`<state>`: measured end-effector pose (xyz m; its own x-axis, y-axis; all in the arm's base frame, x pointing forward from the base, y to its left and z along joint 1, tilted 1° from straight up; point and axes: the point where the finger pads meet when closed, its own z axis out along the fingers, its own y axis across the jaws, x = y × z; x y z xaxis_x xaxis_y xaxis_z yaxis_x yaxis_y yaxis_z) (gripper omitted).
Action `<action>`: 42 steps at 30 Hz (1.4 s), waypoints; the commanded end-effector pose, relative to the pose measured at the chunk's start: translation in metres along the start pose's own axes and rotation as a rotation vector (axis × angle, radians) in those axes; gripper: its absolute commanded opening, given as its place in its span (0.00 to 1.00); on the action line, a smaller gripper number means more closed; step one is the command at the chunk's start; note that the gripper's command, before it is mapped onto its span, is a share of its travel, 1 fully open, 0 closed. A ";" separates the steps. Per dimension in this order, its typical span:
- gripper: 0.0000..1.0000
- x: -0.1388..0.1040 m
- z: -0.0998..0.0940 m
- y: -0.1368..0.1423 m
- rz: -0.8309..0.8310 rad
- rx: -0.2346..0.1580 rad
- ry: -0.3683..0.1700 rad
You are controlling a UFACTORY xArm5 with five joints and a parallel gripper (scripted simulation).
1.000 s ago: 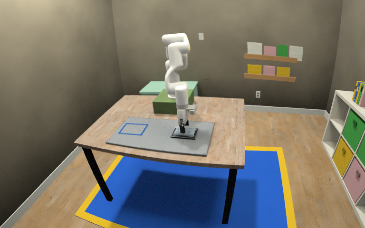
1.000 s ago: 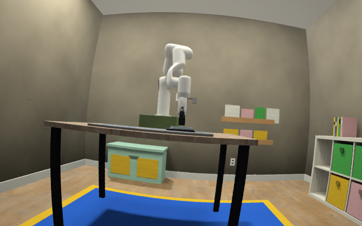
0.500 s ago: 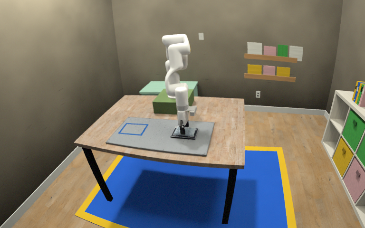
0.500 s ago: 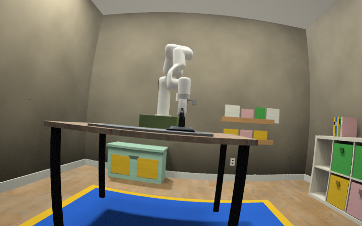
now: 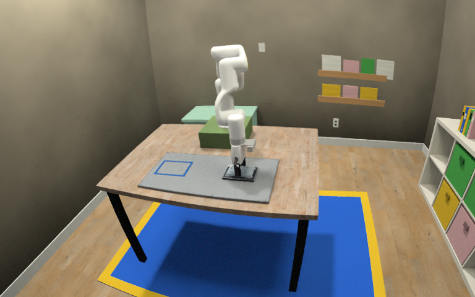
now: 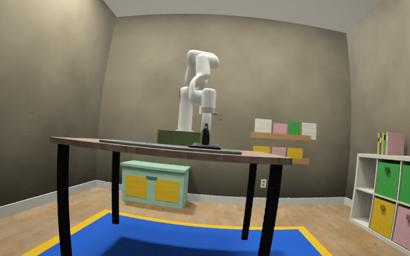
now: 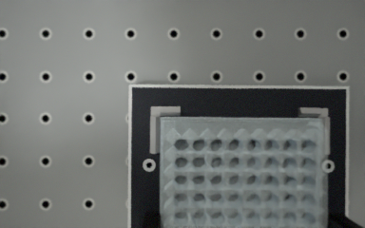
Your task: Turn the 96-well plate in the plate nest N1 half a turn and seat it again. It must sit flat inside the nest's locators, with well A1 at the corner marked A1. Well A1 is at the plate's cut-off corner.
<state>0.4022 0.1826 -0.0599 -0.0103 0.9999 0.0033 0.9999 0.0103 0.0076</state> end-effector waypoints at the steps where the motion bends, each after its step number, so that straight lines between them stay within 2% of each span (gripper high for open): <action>1: 1.00 0.001 -0.001 0.001 0.000 -0.006 -0.005; 9: 1.00 0.001 -0.001 0.001 0.000 -0.006 -0.005; 10: 0.00 0.001 -0.002 0.001 0.000 -0.006 -0.005; 42: 0.00 0.001 -0.002 0.001 0.000 -0.006 -0.005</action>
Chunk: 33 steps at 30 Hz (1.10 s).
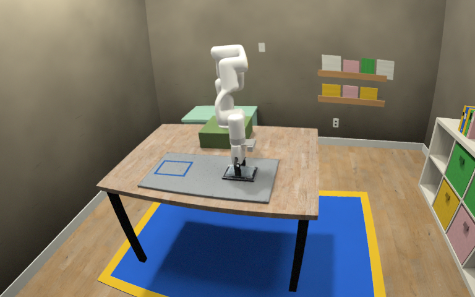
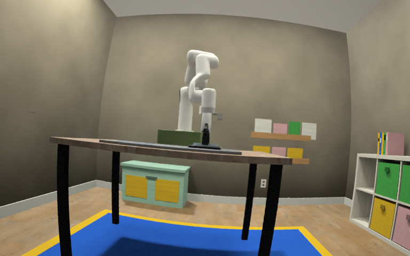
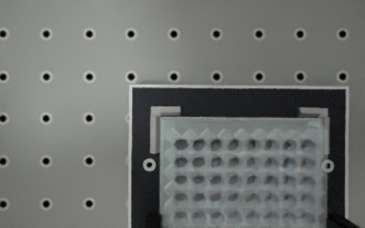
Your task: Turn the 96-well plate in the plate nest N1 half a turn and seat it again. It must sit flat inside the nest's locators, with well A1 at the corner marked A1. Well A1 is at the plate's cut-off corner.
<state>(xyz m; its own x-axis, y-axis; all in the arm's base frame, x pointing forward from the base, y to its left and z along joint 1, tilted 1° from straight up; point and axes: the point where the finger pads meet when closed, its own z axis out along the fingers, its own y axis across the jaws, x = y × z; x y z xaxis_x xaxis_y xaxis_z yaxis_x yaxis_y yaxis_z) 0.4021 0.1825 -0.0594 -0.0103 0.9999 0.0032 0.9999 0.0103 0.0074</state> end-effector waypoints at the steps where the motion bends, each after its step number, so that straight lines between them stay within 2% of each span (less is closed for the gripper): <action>1: 0.00 0.001 -0.001 0.001 0.000 -0.006 -0.005; 19: 0.00 0.001 -0.001 0.001 0.000 -0.006 -0.005; 33: 0.00 0.001 -0.009 0.001 0.000 -0.006 -0.005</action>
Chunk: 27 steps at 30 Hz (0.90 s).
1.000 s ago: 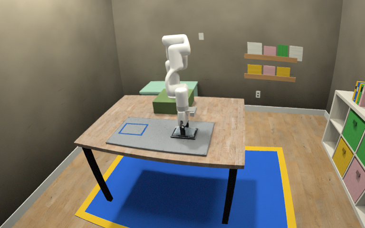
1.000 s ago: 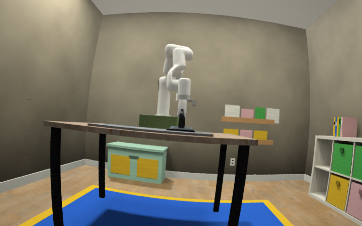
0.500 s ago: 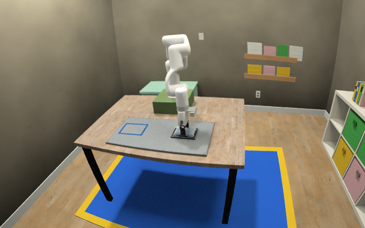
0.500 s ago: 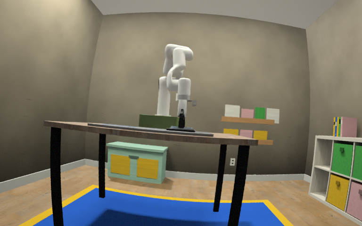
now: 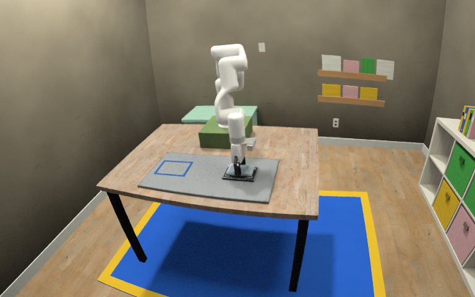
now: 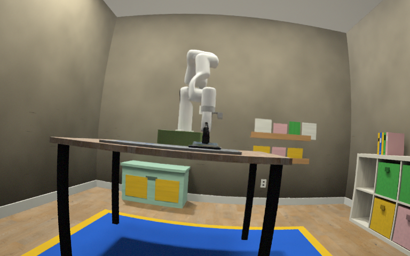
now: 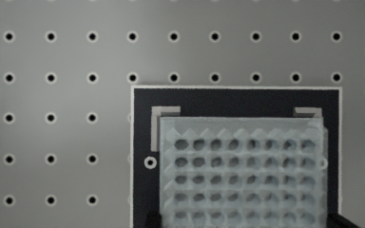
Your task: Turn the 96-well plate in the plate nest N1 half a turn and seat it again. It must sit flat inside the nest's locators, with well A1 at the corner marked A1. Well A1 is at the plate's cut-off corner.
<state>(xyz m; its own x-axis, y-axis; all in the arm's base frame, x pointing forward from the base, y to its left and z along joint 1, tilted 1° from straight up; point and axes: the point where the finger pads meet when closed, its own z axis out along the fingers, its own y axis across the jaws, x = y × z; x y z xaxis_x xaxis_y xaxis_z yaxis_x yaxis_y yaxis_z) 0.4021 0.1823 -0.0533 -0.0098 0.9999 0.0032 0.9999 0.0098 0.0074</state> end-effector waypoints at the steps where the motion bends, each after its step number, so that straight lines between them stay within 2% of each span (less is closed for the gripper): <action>1: 0.00 0.001 -0.004 0.001 -0.001 -0.006 -0.005; 27: 0.00 0.001 -0.015 0.001 -0.001 -0.006 -0.005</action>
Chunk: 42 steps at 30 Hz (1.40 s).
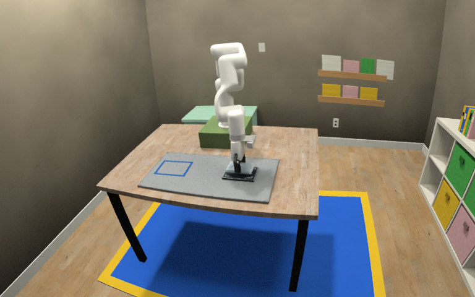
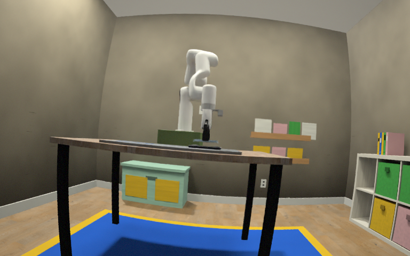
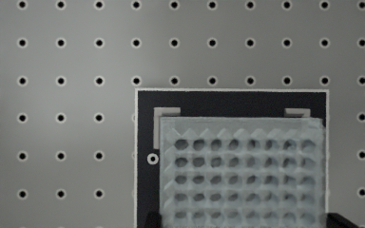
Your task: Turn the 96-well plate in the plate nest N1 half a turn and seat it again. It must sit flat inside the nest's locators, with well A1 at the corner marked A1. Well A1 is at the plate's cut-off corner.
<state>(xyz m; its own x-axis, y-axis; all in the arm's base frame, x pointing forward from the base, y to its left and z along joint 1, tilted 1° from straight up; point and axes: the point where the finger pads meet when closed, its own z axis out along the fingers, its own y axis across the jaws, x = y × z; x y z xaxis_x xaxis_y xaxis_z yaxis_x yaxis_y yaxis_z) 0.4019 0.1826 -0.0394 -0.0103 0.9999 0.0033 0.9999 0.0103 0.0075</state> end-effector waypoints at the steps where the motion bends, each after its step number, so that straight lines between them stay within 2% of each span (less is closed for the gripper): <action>1: 0.00 0.001 -0.003 0.001 0.000 -0.006 -0.005; 42: 0.00 0.001 -0.061 0.001 0.000 -0.006 -0.005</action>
<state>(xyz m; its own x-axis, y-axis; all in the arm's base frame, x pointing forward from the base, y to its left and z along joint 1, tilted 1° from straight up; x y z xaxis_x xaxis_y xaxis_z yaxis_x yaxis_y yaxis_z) 0.4011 0.1827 0.0150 -0.0103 0.9999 0.0029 0.9999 0.0103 0.0067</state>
